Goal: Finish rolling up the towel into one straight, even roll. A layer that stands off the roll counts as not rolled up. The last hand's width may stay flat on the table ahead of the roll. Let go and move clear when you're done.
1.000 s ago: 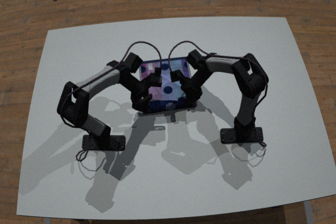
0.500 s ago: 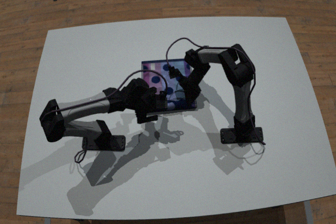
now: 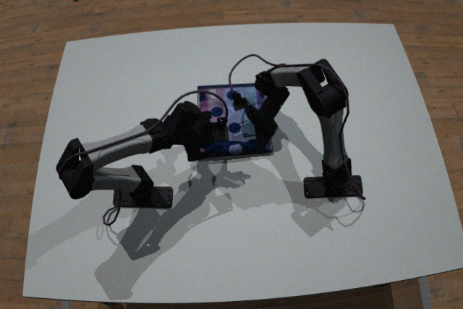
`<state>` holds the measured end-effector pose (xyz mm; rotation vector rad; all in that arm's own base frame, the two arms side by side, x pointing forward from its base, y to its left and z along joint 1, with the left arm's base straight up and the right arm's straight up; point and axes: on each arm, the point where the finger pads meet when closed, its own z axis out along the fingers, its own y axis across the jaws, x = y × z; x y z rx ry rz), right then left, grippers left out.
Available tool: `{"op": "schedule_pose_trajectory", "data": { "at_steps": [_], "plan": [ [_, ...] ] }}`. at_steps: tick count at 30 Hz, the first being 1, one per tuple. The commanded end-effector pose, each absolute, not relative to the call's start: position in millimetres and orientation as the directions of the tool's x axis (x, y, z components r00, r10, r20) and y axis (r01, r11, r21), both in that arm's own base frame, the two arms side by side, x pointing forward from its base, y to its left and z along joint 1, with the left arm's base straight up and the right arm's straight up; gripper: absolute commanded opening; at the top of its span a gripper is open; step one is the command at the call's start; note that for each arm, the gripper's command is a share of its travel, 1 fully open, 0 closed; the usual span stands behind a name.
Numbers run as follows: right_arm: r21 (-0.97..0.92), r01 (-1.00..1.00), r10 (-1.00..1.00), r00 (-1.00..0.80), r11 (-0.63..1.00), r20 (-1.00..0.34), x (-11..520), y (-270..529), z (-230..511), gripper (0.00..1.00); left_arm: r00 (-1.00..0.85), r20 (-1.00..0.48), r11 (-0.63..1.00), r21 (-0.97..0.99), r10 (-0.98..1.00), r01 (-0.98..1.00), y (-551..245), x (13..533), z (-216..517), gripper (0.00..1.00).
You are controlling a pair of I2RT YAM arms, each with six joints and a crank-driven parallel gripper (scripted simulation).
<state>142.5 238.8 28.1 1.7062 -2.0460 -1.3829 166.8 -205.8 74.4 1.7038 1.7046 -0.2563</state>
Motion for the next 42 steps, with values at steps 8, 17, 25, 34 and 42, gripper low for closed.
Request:
{"op": "schedule_pose_trajectory", "data": {
  "at_steps": [8,17,25,34,42],
  "plan": [
    [0.706,-0.705,-0.842,-0.337,-0.07,-0.42,143,237,21,0.16,0.18,-0.604,0.048,0.342,0.776,0.938,-215,165,57,0.98],
    [0.706,-0.705,-0.842,-0.337,-0.07,-0.42,143,237,21,0.16,0.181,-0.604,0.047,0.342,0.776,0.939,-216,162,27,0.98],
    [0.706,-0.705,-0.842,-0.337,-0.07,-0.42,143,237,21,0.16,0.181,-0.604,0.047,0.342,0.776,0.939,-220,164,26,0.85],
    [0.706,-0.705,-0.842,-0.337,-0.07,-0.42,143,237,21,0.16,0.181,-0.604,0.047,0.342,0.776,0.939,-220,164,26,0.47],
    [0.706,-0.705,-0.842,-0.337,-0.07,-0.42,143,237,21,0.16,0.181,-0.604,0.047,0.342,0.776,0.939,-220,164,26,0.37]
  ]
}}
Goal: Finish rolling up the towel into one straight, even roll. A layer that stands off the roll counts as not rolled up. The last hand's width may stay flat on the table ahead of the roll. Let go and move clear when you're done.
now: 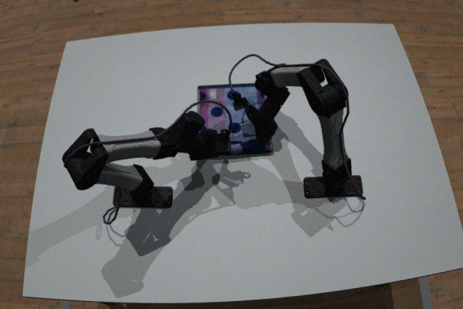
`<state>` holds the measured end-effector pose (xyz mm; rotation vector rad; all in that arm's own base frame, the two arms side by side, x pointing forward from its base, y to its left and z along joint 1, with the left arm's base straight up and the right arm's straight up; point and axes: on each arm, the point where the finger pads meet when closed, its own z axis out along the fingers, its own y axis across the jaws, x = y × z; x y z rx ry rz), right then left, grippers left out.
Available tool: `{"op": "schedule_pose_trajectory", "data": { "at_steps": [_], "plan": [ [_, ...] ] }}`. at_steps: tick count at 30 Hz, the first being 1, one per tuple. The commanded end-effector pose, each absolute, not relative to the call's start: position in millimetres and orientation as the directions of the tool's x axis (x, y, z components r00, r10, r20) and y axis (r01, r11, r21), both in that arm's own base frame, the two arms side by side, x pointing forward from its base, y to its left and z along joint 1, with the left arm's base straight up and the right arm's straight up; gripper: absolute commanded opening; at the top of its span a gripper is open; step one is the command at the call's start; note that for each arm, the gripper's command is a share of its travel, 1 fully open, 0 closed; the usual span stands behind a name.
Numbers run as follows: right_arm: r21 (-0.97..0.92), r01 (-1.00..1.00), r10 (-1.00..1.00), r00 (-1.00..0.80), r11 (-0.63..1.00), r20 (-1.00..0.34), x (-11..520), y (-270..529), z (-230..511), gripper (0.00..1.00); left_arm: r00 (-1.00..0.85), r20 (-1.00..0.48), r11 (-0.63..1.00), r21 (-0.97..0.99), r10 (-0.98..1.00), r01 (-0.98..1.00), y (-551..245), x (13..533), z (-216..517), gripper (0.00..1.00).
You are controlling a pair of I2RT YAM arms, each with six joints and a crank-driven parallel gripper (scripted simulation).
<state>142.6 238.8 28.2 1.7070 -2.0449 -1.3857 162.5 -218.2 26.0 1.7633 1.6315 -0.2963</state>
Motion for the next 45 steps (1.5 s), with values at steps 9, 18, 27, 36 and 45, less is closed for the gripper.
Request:
{"op": "schedule_pose_trajectory", "data": {
  "at_steps": [9,18,27,36,45],
  "plan": [
    [0.706,-0.705,-0.842,-0.337,-0.07,-0.42,143,237,21,0.16,0.181,-0.604,0.047,0.342,0.776,0.939,-220,164,26,0.21],
    [0.706,-0.705,-0.842,-0.337,-0.07,-0.42,143,237,21,0.16,0.181,-0.604,0.047,0.342,0.776,0.939,-220,164,26,0.19],
    [0.706,-0.705,-0.842,-0.337,-0.07,-0.42,143,237,25,0.39,0.181,-0.604,0.047,0.342,0.776,0.939,-220,164,26,0.18],
    [0.706,-0.705,-0.842,-0.337,-0.07,-0.42,143,237,33,0.76,0.181,-0.604,0.047,0.342,0.776,0.939,-220,164,26,0.18],
    [0.706,-0.705,-0.842,-0.337,-0.07,-0.42,151,230,41,0.85,0.165,-0.609,0.047,0.316,0.776,0.948,-220,164,26,0.18]
  ]
}}
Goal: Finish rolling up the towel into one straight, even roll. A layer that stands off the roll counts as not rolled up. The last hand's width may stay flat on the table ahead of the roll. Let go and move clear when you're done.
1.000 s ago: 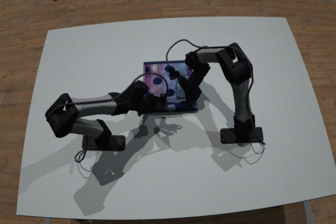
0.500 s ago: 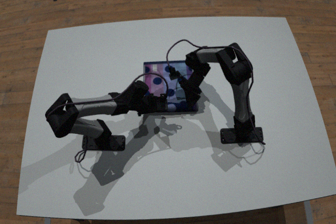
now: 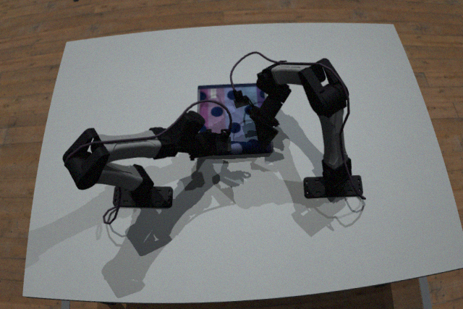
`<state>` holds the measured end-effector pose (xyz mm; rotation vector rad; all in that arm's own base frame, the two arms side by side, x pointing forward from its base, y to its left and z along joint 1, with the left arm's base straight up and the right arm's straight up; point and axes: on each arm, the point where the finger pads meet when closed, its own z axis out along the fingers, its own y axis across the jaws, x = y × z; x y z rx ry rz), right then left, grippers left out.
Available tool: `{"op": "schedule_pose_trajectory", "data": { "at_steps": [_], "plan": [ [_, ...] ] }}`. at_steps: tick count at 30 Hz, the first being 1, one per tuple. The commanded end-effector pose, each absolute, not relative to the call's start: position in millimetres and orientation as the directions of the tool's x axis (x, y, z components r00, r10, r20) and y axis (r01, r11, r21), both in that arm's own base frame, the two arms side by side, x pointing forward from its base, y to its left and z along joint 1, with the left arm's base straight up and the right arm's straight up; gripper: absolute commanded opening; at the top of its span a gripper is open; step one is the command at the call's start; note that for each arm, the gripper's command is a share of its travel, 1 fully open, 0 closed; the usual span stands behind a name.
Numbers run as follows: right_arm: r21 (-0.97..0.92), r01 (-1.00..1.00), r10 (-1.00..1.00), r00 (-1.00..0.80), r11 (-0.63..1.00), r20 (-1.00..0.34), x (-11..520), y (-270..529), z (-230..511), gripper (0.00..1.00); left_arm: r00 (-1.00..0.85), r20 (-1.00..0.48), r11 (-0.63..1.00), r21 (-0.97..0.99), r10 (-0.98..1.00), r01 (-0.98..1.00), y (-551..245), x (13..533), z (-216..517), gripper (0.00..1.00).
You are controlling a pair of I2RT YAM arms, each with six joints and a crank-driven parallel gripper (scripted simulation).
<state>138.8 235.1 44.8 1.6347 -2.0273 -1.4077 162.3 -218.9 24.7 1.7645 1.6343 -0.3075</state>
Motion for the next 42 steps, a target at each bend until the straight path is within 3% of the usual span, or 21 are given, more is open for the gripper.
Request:
{"op": "schedule_pose_trajectory", "data": {
  "at_steps": [1,20,32,34,42],
  "plan": [
    [0.706,-0.705,-0.842,-0.337,-0.07,-0.42,155,228,44,0.85,0.158,-0.611,0.047,0.305,0.776,0.951,-220,164,26,0.18],
    [0.655,-0.753,-0.837,-0.312,-0.071,-0.449,184,202,74,0.87,-0.095,-0.624,0.047,-0.092,0.775,0.995,-220,164,30,0.18],
    [0.19,-0.98,-0.798,-0.071,-0.055,-0.599,162,221,79,0.92,-0.314,-0.549,0.047,-0.446,0.775,0.894,-220,164,34,0.18],
    [0.19,-0.98,-0.798,-0.071,-0.055,-0.599,162,221,79,0.92,-0.314,-0.549,0.047,-0.446,0.775,0.894,-220,164,34,0.18],
    [-0.181,-0.983,-0.774,0.131,-0.022,-0.62,147,233,82,0.95,-0.417,-0.476,0.046,-0.615,0.774,0.787,-220,164,36,0.18]
  ]
}}
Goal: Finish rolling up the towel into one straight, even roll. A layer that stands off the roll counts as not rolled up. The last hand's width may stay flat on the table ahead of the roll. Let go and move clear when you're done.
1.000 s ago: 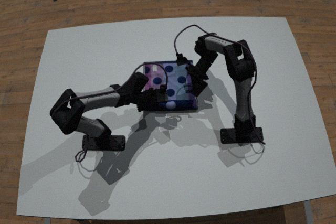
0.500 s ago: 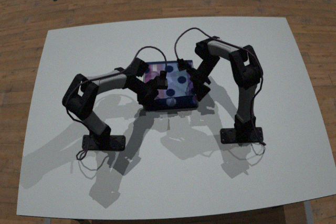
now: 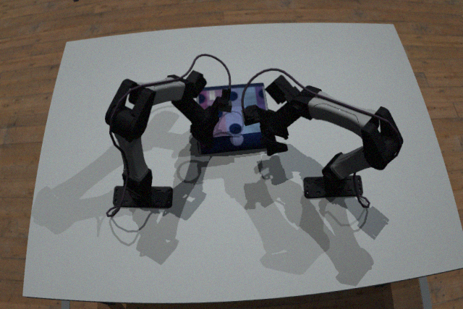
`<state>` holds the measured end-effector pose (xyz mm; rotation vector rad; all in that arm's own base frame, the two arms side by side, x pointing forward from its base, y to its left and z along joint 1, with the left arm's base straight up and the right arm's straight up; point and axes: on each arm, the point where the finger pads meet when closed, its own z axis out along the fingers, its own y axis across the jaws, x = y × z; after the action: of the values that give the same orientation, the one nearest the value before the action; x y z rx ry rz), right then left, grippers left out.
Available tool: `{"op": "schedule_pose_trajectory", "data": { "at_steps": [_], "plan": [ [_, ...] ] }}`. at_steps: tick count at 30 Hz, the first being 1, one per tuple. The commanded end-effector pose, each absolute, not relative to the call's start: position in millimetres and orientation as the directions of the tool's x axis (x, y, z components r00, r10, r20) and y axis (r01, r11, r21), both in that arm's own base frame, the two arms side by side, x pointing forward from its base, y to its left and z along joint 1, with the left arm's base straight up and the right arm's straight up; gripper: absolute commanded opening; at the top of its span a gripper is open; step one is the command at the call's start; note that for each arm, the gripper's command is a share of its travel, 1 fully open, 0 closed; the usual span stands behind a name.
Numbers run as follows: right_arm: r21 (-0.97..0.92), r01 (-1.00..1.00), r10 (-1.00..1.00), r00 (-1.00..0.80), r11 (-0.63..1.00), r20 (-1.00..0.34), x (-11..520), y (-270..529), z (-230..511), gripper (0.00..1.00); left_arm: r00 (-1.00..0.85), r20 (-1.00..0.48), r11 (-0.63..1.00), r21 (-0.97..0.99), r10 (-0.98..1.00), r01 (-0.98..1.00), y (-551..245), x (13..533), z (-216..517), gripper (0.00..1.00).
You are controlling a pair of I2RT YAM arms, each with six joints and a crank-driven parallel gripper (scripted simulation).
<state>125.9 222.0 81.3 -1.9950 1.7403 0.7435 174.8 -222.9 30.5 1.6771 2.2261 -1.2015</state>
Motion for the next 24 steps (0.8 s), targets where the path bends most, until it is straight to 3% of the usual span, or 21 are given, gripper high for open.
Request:
{"op": "schedule_pose_trajectory", "data": {
  "at_steps": [1,7,24],
  "plan": [
    [-0.216,-0.976,-0.772,0.151,-0.018,-0.618,145,235,82,0.95,-0.426,-0.467,0.046,-0.63,0.774,0.775,-220,164,37,0.18],
    [-0.339,-0.941,-0.765,0.221,-0.003,-0.604,140,239,83,0.97,-0.464,-0.43,0.046,-0.694,0.774,0.719,-220,164,37,0.18],
    [-0.342,-0.933,-0.736,0.307,-0.108,-0.604,163,235,82,0.98,-0.472,-0.422,0.046,-0.706,0.774,0.707,-220,164,26,0.18]
  ]
}}
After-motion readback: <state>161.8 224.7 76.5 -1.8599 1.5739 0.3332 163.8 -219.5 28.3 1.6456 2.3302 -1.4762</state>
